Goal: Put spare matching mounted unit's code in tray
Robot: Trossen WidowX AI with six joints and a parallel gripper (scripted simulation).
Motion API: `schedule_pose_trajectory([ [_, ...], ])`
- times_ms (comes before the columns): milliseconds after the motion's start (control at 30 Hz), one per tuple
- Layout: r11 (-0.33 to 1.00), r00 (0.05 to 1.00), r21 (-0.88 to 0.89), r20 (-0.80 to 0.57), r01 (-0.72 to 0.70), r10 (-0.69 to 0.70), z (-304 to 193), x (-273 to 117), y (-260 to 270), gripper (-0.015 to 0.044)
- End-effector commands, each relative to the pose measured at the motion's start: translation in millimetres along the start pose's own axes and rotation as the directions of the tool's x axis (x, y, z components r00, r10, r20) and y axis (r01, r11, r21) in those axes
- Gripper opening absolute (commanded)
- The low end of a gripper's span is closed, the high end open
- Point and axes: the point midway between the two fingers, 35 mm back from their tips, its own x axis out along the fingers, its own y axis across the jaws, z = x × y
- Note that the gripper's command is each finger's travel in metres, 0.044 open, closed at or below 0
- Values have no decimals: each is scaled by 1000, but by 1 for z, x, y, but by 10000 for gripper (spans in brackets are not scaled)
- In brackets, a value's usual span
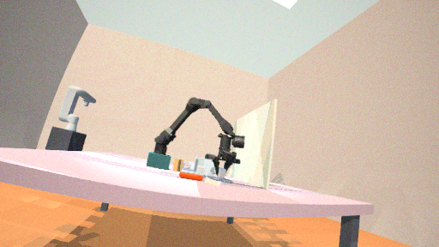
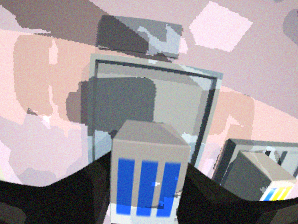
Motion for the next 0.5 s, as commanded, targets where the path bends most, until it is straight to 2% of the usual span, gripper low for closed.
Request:
schedule_pose_trajectory([
  [0,1000,1000,0,1,-1,1,0,-1,0,105],
  [400,1000,1000,0,1,-1,1,0,-1,0,420],
  [467,1000,1000,-1,1,-1,1,1,-12,2,440],
])
